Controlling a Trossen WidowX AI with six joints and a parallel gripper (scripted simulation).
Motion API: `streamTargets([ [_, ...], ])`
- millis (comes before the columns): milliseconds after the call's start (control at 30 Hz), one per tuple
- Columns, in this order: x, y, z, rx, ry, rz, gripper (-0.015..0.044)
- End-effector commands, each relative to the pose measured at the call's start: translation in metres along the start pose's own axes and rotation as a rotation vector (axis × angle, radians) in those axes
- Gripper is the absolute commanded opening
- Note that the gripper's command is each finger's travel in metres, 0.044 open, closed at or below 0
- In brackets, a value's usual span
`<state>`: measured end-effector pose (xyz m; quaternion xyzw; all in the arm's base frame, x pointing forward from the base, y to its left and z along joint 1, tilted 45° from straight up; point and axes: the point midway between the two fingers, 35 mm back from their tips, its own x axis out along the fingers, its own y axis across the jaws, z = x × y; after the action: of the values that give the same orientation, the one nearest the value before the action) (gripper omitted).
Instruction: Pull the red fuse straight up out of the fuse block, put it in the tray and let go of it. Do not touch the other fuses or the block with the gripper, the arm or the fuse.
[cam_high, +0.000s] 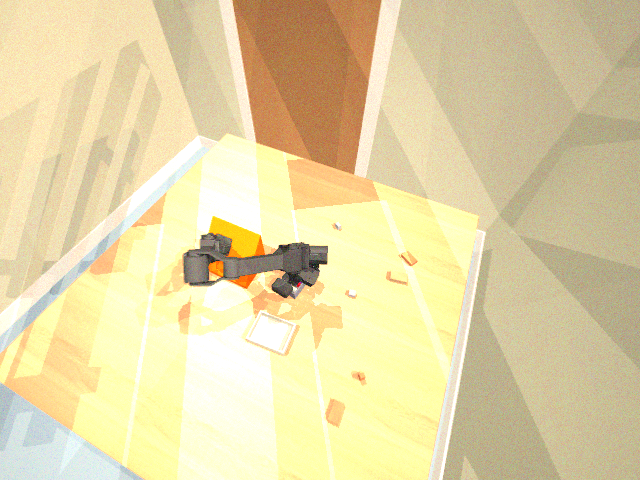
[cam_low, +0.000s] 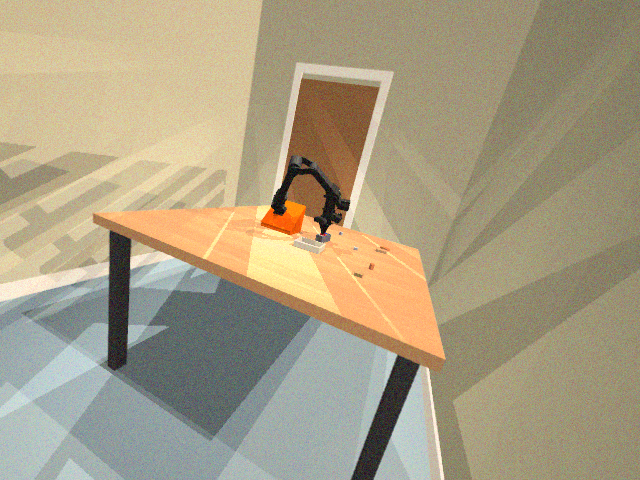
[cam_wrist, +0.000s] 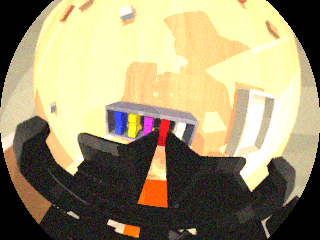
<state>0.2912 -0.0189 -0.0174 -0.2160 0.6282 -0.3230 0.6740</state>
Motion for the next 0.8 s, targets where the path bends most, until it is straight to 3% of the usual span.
streamTargets([
  [0,-0.003,0.000,0.000,0.003,0.002,0.004,0.0000],
  [767,-0.014,0.000,0.000,0.002,0.002,0.003,0.0000],
])
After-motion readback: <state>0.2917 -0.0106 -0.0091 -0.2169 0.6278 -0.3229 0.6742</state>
